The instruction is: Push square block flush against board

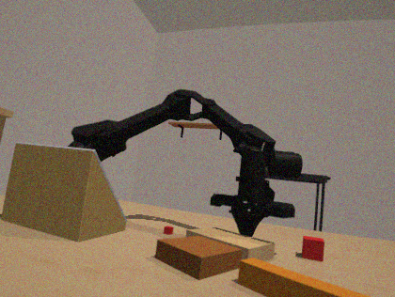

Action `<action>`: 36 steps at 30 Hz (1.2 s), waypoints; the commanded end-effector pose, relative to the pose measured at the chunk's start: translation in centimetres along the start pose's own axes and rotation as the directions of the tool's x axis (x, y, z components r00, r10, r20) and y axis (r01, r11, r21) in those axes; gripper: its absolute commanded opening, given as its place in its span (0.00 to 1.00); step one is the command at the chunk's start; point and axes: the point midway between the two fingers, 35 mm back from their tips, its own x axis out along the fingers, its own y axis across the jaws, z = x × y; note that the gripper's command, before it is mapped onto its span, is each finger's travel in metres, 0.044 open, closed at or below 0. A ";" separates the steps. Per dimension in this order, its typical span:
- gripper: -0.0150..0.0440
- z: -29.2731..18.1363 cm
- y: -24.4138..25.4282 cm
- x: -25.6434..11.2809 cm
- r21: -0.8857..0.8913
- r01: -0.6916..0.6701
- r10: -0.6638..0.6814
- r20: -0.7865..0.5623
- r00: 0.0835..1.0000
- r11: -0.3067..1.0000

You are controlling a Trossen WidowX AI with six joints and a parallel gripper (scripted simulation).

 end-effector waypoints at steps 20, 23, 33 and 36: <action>0.25 3.7 0.0 0.2 0.000 -0.003 0.003 -0.005 1.000 1.000; 0.25 4.2 0.0 0.2 0.000 -0.003 0.003 -0.004 1.000 1.000; 0.25 4.2 -0.1 -5.3 0.000 -0.002 0.002 -0.006 1.000 1.000; 0.25 4.2 -0.1 -5.3 0.000 -0.002 0.002 -0.006 1.000 1.000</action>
